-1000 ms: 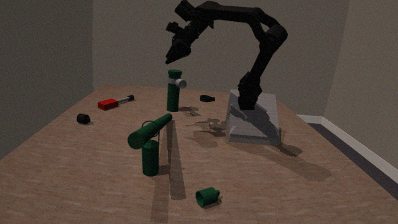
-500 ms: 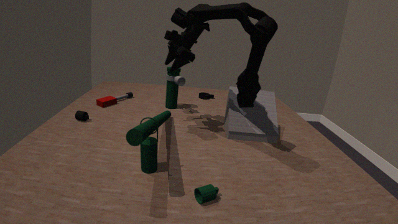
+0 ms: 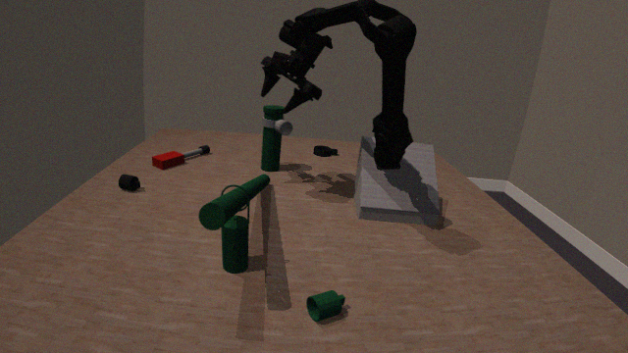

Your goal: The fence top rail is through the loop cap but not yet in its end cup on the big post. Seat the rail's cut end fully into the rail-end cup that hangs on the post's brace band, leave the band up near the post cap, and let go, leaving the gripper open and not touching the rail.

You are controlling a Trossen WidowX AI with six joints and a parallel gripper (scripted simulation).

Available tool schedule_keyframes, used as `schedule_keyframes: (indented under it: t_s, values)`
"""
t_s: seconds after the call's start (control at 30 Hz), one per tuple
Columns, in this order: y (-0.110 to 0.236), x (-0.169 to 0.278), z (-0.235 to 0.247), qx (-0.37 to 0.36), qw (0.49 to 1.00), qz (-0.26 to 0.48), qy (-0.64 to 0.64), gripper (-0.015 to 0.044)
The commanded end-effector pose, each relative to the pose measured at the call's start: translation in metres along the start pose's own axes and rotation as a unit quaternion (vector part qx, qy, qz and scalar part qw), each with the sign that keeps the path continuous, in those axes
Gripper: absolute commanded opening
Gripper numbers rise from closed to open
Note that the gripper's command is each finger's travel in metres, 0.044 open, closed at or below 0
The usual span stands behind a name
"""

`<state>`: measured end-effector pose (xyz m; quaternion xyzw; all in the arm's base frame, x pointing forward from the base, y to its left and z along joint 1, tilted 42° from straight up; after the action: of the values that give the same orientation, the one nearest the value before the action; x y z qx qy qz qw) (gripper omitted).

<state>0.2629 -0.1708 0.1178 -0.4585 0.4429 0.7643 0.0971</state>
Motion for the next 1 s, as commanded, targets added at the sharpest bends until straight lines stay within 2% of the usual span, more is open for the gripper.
schedule_keyframes:
  t_s: [0.0, 0.43, 0.97]
  values:
    - [0.005, 0.067, -0.022, -0.025, 0.964, -0.022, 0.265, 0.0440]
    - [0.011, 0.115, -0.028, -0.015, 0.873, -0.061, 0.484, 0.0440]
    - [0.011, 0.116, -0.028, -0.015, 0.870, -0.062, 0.489, 0.0440]
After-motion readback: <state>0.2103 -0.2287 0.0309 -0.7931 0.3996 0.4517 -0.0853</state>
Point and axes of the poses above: the point midway between the two fingers, 35 mm back from their tips, its own y axis back along the fingers, its own z axis across the jaws, x = y × z, the point moved 4 cm from there along y, back along the fingers, and after that the axes turned 4 degrees about -y, right-handed, at the moved point
